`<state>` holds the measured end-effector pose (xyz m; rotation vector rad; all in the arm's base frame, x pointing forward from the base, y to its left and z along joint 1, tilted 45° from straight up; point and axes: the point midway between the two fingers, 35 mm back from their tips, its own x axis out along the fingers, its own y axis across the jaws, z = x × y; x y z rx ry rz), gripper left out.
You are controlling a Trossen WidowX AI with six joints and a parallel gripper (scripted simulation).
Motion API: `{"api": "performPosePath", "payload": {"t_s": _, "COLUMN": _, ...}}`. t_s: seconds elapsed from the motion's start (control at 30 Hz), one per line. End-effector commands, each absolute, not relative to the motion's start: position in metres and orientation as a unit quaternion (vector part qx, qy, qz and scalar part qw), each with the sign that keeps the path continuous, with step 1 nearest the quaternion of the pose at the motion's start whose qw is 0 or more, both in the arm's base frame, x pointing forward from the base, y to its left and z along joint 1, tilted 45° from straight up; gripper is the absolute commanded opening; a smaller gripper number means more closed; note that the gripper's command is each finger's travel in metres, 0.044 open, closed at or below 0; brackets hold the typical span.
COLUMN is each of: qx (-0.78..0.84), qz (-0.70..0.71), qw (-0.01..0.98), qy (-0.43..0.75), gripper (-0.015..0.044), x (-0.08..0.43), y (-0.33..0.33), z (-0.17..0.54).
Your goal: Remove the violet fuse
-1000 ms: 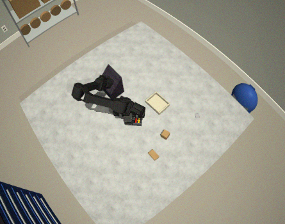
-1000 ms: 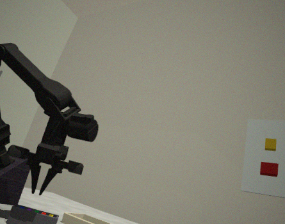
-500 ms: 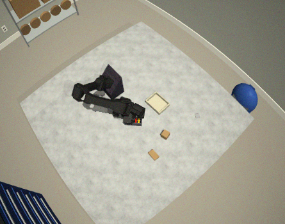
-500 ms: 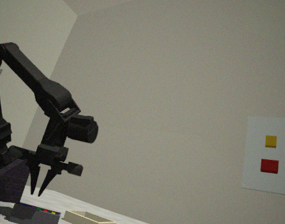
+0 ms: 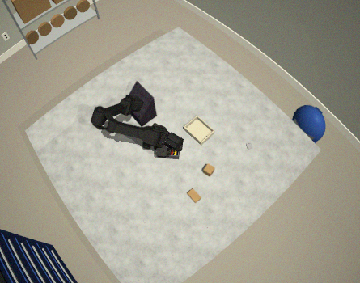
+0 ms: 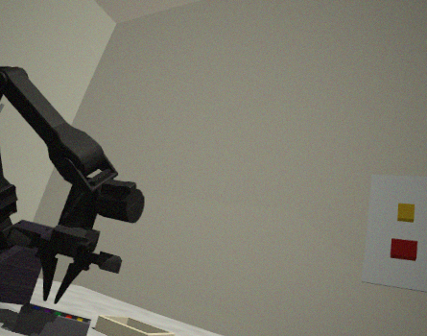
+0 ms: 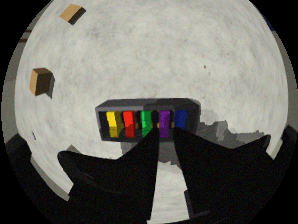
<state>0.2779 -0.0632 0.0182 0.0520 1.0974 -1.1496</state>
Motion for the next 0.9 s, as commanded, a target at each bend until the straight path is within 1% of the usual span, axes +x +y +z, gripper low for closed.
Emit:
{"api": "performPosePath", "payload": {"t_s": 0.0, "qx": 0.019, "qz": -0.517, "qw": 0.7, "qy": 0.493, "gripper": 0.0067, "x": 0.2769, "y": -0.0668, "z": 0.0148}}
{"api": "performPosePath", "payload": {"t_s": 0.87, "qx": 0.019, "qz": -0.517, "qw": 0.7, "qy": 0.493, "gripper": 0.0067, "x": 0.2766, "y": -0.0747, "z": 0.007}}
